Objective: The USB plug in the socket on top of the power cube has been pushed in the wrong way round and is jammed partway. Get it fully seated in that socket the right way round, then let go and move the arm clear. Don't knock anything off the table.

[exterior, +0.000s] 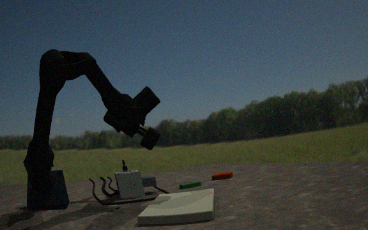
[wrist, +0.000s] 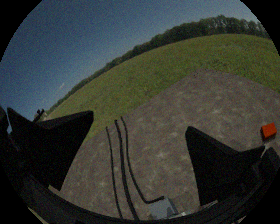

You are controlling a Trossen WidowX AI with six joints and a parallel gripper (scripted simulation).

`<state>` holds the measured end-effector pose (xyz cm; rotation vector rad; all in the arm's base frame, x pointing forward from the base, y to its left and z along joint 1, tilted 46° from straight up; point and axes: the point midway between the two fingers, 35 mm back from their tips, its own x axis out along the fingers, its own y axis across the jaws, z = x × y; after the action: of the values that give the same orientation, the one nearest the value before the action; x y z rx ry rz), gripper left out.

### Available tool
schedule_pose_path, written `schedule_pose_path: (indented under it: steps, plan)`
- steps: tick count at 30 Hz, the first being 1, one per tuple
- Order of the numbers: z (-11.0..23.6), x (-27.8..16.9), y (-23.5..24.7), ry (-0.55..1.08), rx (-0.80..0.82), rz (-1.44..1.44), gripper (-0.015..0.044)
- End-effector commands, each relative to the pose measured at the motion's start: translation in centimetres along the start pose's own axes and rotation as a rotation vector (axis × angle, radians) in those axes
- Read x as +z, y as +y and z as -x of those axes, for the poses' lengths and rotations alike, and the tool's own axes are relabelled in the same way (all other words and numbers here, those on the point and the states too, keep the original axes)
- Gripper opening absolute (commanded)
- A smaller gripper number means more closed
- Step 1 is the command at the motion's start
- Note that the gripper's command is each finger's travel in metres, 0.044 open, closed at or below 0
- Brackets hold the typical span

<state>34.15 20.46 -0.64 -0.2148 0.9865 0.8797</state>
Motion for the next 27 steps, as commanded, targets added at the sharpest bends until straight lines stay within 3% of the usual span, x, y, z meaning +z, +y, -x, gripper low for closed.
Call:
schedule_pose_path:
  steps: [1,9,14,21,27]
  plan:
    - [-1.4,-3.9,-0.2,0.327,-0.343,-0.820,0.0440]
    - [-0.3,-6.0,-0.1,0.381,-0.711,-1.229,0.0440]
    - [1.0,-6.8,0.0,0.323,-0.965,-1.432,0.0440]
    - [3.1,-7.1,0.1,0.111,-1.305,-1.653,0.0440]
    - [5.1,-6.6,0.3,-0.183,-1.544,-1.776,0.0440]
